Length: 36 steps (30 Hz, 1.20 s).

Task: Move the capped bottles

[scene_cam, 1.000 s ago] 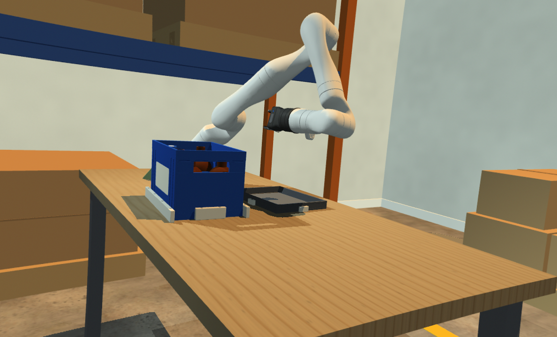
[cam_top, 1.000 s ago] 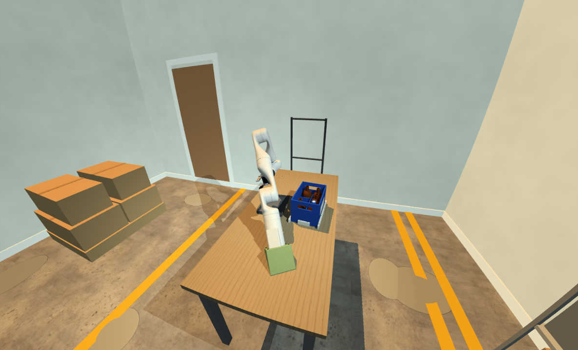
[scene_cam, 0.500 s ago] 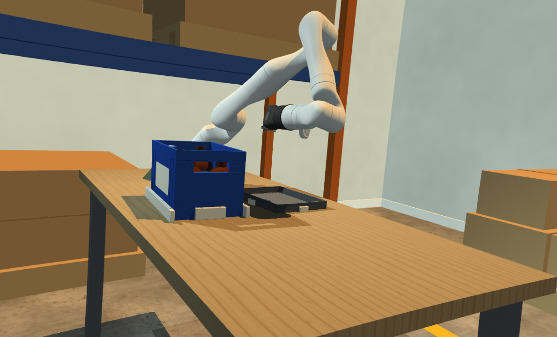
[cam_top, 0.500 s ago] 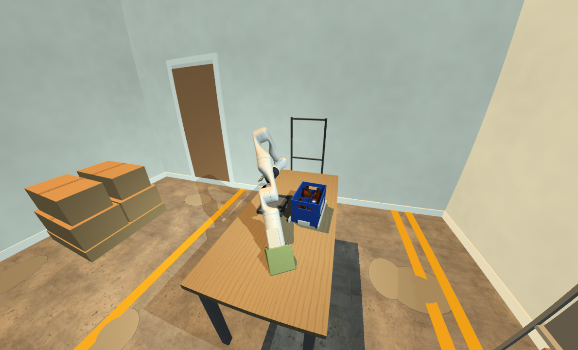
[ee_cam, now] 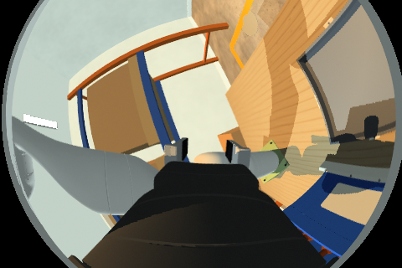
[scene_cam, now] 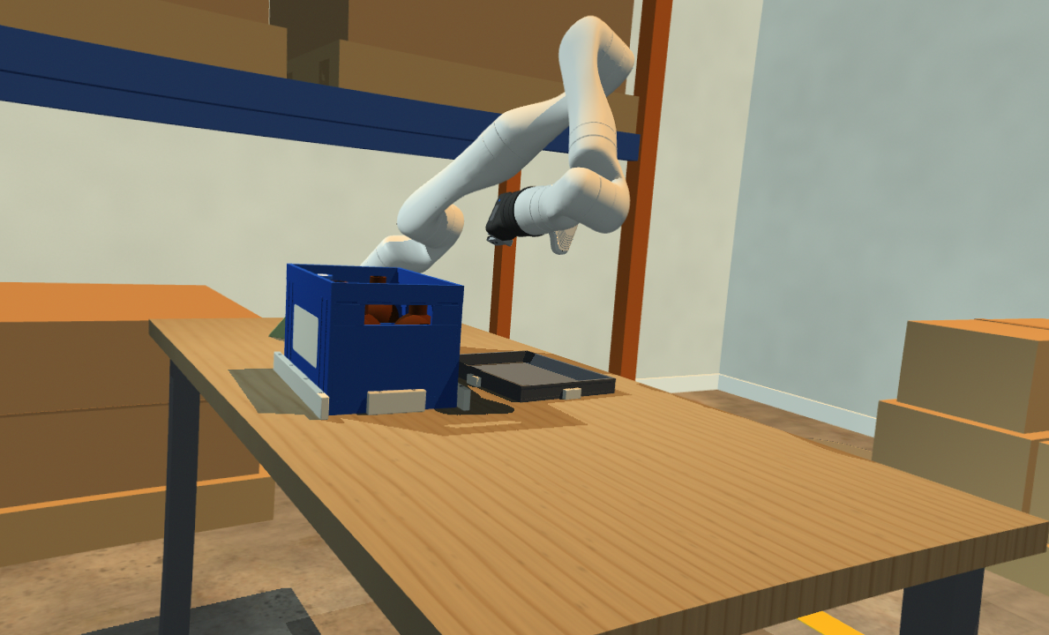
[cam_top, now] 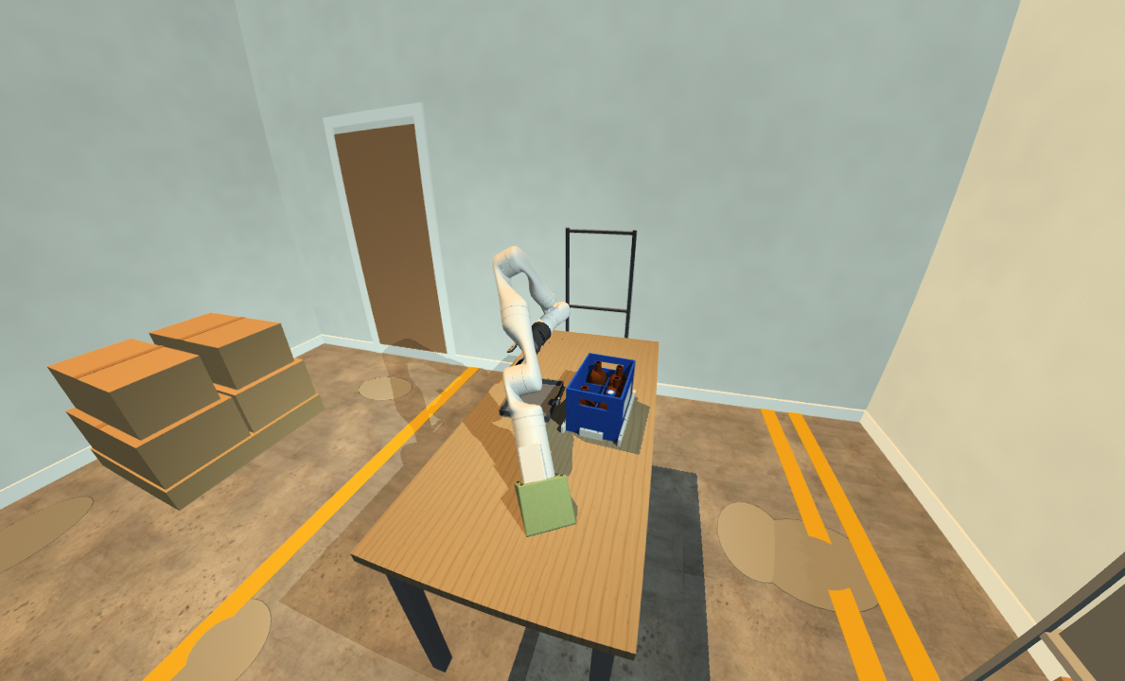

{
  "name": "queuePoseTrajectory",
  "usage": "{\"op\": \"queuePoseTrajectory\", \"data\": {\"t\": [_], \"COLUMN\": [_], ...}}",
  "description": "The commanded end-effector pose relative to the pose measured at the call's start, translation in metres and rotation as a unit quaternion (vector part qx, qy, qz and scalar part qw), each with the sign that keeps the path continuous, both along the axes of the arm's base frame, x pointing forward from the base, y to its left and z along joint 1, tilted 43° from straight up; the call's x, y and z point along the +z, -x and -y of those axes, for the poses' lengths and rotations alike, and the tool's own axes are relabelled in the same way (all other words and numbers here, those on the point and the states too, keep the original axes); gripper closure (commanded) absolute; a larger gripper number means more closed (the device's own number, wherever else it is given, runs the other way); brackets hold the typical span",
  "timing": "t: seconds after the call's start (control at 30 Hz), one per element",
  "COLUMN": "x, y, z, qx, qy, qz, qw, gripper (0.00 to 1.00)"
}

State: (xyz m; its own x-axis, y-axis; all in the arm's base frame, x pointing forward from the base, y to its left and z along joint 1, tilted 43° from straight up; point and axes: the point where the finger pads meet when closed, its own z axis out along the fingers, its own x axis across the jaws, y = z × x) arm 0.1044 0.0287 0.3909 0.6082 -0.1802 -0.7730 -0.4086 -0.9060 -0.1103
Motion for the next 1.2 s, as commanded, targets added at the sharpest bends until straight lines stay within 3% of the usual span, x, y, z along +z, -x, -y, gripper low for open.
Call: {"op": "queuePoseTrajectory", "data": {"t": [0.0, 1.17], "x": [0.001, 0.002], "y": [-0.001, -0.003], "z": [0.006, 0.03], "qx": [-0.024, -0.153], "qy": [-0.001, -0.002], "qz": [-0.005, -0.006], "qw": [1.0, 0.988], "gripper": [0.0, 0.0]}}
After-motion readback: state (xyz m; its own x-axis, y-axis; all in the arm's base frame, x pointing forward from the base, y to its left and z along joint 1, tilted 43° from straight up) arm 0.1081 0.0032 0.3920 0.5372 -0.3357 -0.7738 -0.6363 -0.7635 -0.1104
